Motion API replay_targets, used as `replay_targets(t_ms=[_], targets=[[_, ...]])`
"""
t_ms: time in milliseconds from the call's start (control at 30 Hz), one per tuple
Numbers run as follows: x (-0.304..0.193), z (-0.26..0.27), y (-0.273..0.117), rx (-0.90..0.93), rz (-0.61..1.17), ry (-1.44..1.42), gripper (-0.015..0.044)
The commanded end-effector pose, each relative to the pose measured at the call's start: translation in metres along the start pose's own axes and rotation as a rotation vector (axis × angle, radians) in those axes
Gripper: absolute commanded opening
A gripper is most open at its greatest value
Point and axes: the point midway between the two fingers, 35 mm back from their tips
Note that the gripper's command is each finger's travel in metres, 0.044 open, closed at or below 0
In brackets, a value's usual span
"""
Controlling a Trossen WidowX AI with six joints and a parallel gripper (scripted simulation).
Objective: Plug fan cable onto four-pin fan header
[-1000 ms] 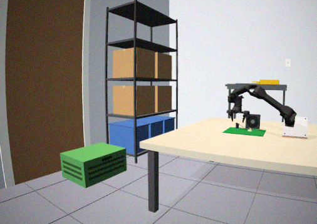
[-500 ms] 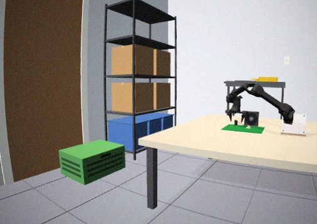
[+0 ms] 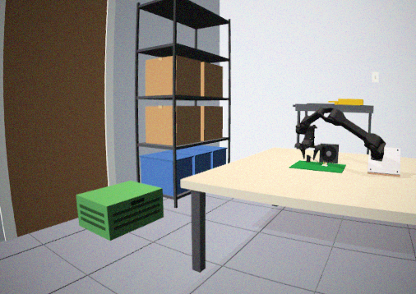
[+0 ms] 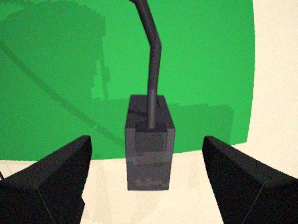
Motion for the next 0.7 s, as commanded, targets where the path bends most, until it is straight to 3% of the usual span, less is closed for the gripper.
replay_targets(t_ms=[0,267,367,500,667], targets=[[0.0,0.0,0.0,0.0,0.0,0.0,0.0204],[0.0,0.0,0.0,0.0,0.0,0.0,0.0],[0.0,0.0,-0.003,0.0,0.0,0.0,0.0],[-0.001,0.0,-0.048,0.001,0.0,0.003,0.0],[0.0,-0.001,-0.049,0.001,-0.001,0.003,0.0]])
Point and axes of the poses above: the point midway between the two fingers, 35 mm back from their tips, its own y axis out along the fingers, its own z axis across the jaws, x = y × z, and after that the axes turned 1 degree about y, right-handed
